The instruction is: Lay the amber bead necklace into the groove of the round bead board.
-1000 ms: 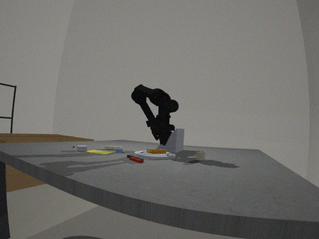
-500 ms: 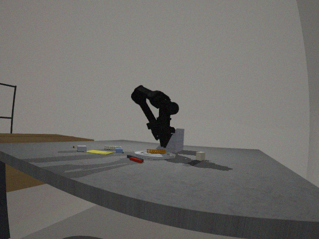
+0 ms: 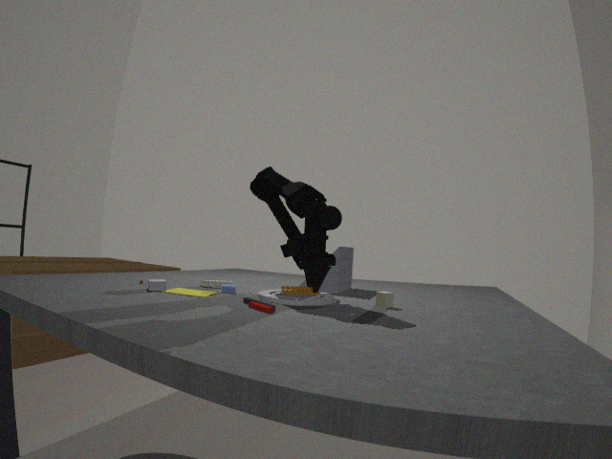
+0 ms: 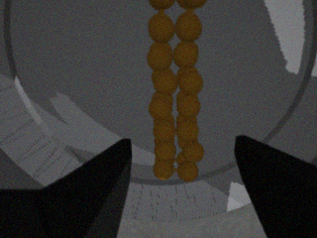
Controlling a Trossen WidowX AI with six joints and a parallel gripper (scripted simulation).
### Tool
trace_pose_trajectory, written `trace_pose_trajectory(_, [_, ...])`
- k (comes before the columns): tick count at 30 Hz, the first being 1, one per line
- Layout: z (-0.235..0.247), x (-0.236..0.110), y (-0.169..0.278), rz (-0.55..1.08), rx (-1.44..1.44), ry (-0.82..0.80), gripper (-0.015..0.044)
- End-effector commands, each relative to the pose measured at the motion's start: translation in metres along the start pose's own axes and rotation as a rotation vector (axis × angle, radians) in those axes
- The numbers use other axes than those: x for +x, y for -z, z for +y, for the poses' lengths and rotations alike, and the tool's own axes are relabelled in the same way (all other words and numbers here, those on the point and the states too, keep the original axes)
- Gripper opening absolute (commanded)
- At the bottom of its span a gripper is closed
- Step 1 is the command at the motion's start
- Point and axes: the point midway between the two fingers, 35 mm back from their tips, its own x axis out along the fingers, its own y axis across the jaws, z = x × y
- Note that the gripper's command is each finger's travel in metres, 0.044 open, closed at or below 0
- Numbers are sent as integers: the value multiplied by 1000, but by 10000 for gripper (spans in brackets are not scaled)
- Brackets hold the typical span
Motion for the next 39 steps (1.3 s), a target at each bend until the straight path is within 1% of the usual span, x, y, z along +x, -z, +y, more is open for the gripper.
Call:
trace_pose_trajectory(1, [-2, 6, -1, -6, -5, 6, 250])
trace_pose_trajectory(5, [-2, 6, -1, -6, -5, 6, 250])
trace_pose_trajectory(14, [-1, 4, 0, 0, 0, 3, 14])
trace_pose_trajectory(15, [-1, 4, 0, 0, 0, 3, 0])
trace_pose_trajectory(39, [-1, 4, 0, 0, 0, 3, 0])
